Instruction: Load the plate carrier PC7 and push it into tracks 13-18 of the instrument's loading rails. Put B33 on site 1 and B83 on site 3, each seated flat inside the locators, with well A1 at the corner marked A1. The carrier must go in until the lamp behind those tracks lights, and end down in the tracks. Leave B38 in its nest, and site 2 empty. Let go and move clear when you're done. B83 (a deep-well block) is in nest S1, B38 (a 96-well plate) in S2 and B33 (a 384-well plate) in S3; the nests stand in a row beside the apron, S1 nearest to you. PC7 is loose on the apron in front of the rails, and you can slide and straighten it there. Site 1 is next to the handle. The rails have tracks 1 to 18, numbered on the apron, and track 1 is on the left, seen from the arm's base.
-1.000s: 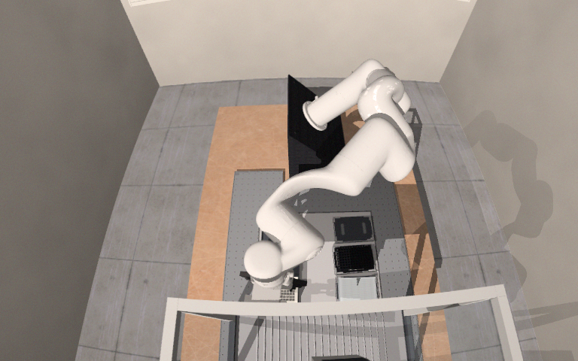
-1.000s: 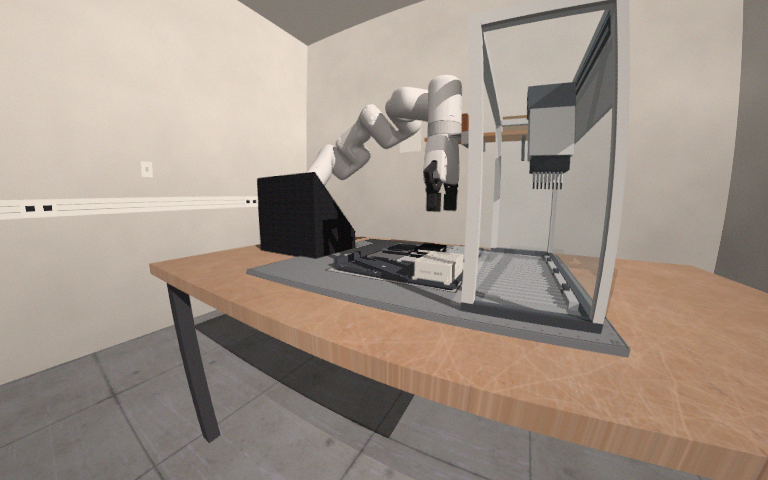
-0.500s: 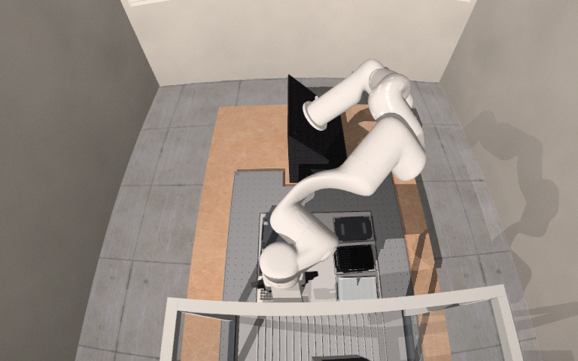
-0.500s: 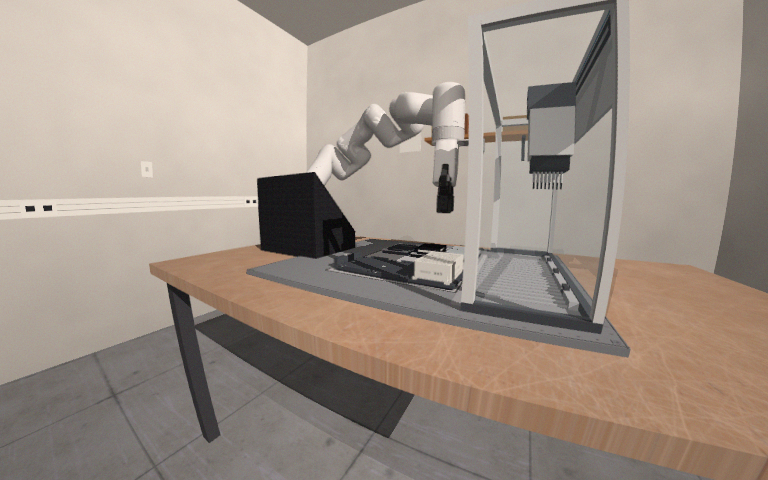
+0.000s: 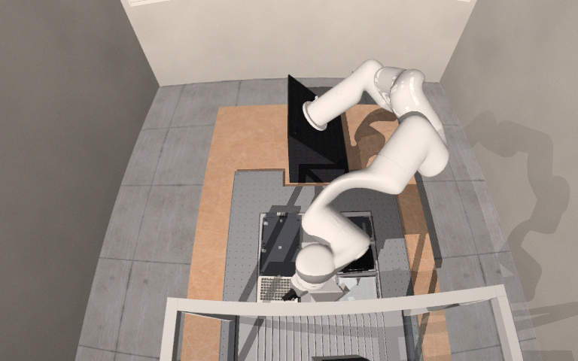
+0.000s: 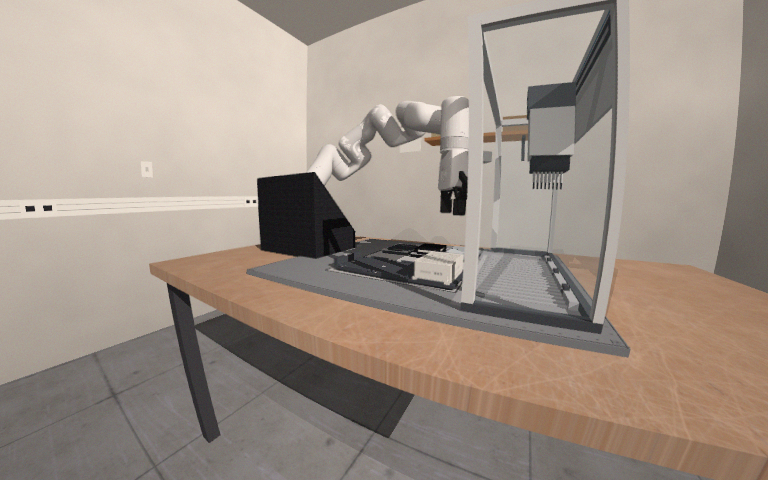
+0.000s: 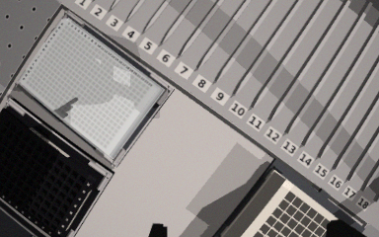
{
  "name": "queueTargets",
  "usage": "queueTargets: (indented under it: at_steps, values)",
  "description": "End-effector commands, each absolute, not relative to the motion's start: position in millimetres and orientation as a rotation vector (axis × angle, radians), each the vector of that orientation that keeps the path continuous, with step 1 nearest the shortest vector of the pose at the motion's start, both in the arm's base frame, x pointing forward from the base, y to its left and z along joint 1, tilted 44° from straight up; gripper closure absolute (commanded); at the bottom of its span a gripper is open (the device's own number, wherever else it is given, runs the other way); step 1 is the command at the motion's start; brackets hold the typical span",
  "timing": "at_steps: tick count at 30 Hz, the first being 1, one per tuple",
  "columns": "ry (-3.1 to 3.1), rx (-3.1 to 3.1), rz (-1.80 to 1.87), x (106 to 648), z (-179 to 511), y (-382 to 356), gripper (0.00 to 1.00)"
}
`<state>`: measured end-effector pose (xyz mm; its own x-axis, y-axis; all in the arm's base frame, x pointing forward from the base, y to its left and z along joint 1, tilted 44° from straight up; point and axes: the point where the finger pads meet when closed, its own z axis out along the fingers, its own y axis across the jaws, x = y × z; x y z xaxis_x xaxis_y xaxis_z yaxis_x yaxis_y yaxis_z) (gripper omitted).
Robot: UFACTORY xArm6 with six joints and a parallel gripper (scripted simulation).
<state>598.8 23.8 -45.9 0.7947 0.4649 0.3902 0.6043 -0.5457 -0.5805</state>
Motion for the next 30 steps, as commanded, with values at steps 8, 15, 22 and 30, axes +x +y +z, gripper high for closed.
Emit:
queueTargets:
  at_steps: [8, 15, 22, 30]
  values:
    - [-1.229, -2.085, -0.456, 599, -7, 69, 0.00]
    - [-1.409, -1.990, -0.531, 598, 8, 89, 0.00]
    - [-1.652, -1.836, -0.633, 597, 30, 117, 0.00]
    - [-1.790, -1.732, -0.691, 596, 48, 140, 0.00]
